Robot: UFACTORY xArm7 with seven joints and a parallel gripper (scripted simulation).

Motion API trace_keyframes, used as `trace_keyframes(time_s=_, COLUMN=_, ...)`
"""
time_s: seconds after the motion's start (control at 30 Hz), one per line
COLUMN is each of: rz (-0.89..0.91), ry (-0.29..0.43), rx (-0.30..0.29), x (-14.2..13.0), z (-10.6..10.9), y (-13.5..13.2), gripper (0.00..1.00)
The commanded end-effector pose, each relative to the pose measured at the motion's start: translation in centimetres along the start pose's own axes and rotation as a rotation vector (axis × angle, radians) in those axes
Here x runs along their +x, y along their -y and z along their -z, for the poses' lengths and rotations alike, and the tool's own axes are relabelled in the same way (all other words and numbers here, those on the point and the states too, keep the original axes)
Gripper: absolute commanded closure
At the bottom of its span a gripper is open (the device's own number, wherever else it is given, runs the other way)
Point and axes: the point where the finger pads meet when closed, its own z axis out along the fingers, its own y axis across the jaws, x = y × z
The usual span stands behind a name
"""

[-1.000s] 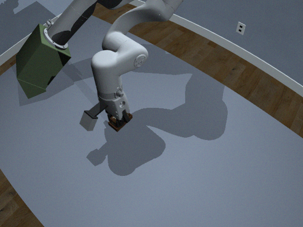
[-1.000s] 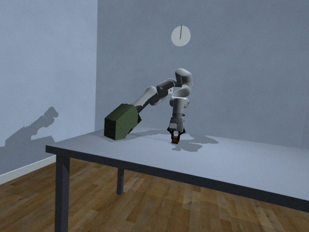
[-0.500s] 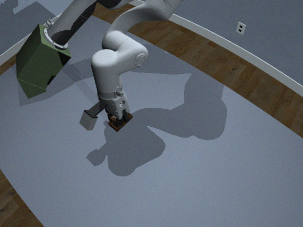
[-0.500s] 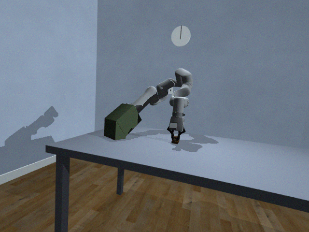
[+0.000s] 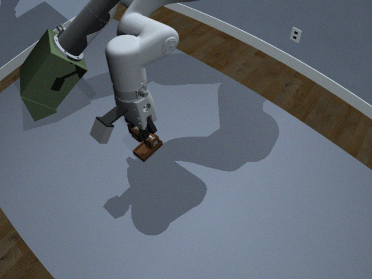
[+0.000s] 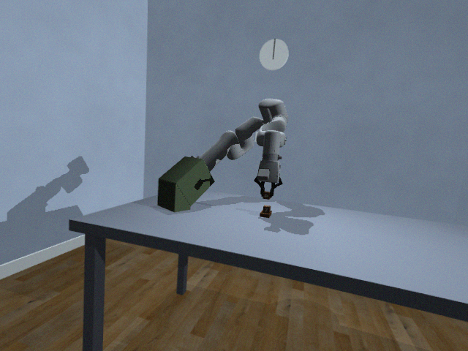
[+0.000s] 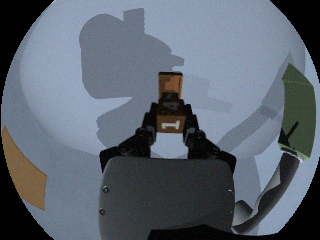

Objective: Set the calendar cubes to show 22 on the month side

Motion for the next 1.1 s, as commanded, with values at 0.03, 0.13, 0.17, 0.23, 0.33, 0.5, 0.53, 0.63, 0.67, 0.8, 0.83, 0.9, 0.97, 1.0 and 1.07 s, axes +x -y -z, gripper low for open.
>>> trace_keyframes(time_s=0.03, rz=0.0, ry=-0.002, rx=0.003, x=0.0, z=2.4, y=0.1, gripper=0.71)
trace_keyframes(time_s=0.13, rz=0.0, ry=-0.002, rx=0.003, x=0.0, z=2.6, y=0.1, gripper=0.71)
trace_keyframes(time_s=0.17, rz=0.0, ry=-0.002, rx=0.003, x=0.0, z=2.6, y=0.1, gripper=0.71)
trace_keyframes(time_s=0.23, rz=0.0, ry=-0.002, rx=0.003, x=0.0, z=2.6, y=0.1, gripper=0.71)
trace_keyframes(time_s=0.33, rz=0.0, ry=-0.002, rx=0.003, x=0.0, z=2.6, y=0.1, gripper=0.71)
trace_keyframes(time_s=0.5, rz=-0.006, ry=-0.002, rx=0.003, x=0.0, z=2.6, y=0.2, gripper=0.71)
trace_keyframes(time_s=0.53, rz=-0.013, ry=-0.002, rx=0.003, x=0.0, z=2.6, y=0.2, gripper=0.71)
trace_keyframes(time_s=0.63, rz=-0.063, ry=-0.003, rx=0.003, x=0.0, z=2.5, y=0.6, gripper=0.71)
trace_keyframes(time_s=0.67, rz=-0.09, ry=-0.003, rx=0.003, x=-0.1, z=2.5, y=0.7, gripper=0.71)
trace_keyframes(time_s=0.8, rz=-0.253, ry=-0.004, rx=0.003, x=-0.3, z=2.5, y=1.9, gripper=0.71)
trace_keyframes(time_s=0.83, rz=-0.294, ry=-0.004, rx=0.003, x=-0.4, z=2.5, y=2.1, gripper=0.71)
trace_keyframes(time_s=0.9, rz=-0.307, ry=-0.004, rx=0.003, x=-0.4, z=2.5, y=2.2, gripper=0.71)
trace_keyframes(time_s=0.97, rz=-0.365, ry=-0.005, rx=0.003, x=-0.5, z=2.4, y=2.6, gripper=0.71)
trace_keyframes(time_s=1.0, rz=-0.427, ry=-0.005, rx=0.003, x=-0.6, z=2.4, y=3.1, gripper=0.71)
trace_keyframes(time_s=1.07, rz=-0.477, ry=-0.005, rx=0.003, x=-0.7, z=2.4, y=3.4, gripper=0.71)
